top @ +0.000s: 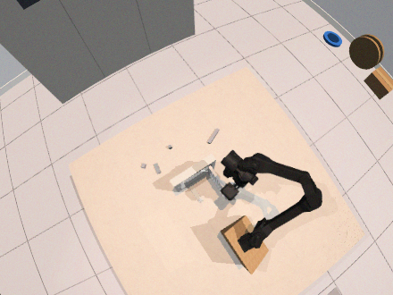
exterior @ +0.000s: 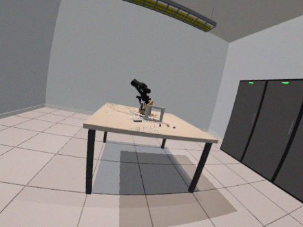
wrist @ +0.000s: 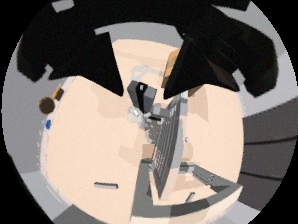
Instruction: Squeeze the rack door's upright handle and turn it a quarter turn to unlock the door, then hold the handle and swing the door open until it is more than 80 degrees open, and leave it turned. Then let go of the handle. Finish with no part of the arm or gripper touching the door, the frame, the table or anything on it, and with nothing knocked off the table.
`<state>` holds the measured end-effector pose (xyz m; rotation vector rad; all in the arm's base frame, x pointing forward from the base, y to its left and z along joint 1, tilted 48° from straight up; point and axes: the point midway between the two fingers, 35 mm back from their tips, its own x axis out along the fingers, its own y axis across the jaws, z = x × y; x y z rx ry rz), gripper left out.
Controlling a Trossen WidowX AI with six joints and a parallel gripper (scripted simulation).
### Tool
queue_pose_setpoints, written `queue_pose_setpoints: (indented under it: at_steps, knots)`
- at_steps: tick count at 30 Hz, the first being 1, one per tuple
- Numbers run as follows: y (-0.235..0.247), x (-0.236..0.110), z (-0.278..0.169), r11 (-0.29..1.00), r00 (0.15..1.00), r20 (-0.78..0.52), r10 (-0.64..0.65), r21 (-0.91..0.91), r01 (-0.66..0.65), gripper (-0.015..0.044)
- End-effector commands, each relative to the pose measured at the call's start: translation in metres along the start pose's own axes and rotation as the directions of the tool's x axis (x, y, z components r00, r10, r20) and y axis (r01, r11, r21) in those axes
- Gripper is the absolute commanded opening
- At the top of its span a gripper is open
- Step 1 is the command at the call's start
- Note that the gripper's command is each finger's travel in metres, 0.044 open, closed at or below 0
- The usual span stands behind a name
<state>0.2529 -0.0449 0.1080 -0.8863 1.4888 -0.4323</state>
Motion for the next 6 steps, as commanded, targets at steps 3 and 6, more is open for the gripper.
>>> queue_pose_setpoints:
  at_steps: [3,6]
  knots:
    - [0.0003,-0.0092,0.0001,1.000,1.000,-0.001,0.004,0.003,-0.004,0.0286]
    - [0.0003,-0.0142,0.0000,1.000,1.000,-0.001,0.004,0.003,-0.004,0.0286]
